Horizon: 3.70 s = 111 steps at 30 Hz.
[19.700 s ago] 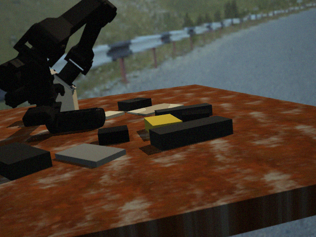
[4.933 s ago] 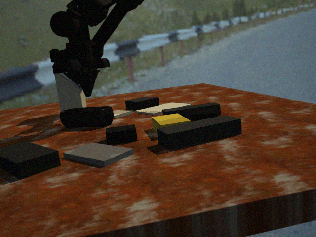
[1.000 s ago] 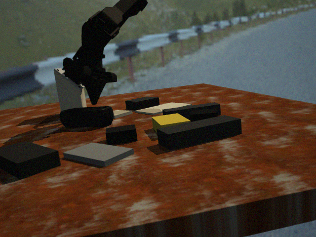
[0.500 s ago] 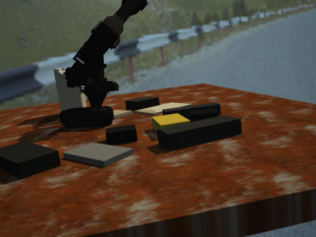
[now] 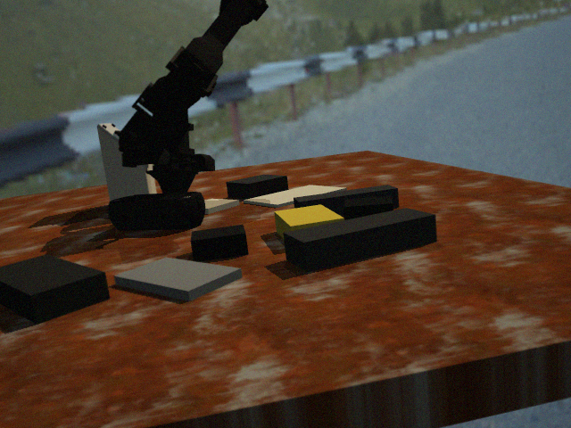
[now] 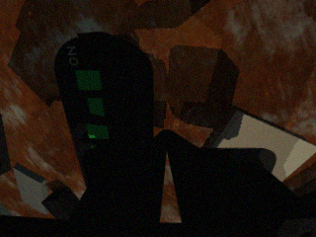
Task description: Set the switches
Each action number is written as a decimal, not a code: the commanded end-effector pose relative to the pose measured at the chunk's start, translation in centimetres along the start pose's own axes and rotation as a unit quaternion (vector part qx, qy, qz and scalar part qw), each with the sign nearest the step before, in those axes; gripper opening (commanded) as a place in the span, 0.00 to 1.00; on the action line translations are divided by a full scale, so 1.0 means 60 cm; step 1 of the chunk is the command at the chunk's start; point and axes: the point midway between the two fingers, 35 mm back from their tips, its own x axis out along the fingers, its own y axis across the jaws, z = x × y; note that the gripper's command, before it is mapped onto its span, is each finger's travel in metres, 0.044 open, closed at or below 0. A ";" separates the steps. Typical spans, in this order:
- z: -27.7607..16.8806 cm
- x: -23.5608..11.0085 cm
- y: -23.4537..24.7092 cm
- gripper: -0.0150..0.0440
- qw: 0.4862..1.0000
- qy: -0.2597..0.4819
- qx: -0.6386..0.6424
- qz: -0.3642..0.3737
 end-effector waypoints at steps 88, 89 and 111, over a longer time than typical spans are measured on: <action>0.095 -0.045 0.103 1.00 0.995 -0.005 -0.001 -0.100; 0.095 -0.043 0.102 1.00 0.995 -0.004 -0.001 -0.100; 0.095 -0.017 0.094 0.75 0.995 -0.003 -0.001 -0.101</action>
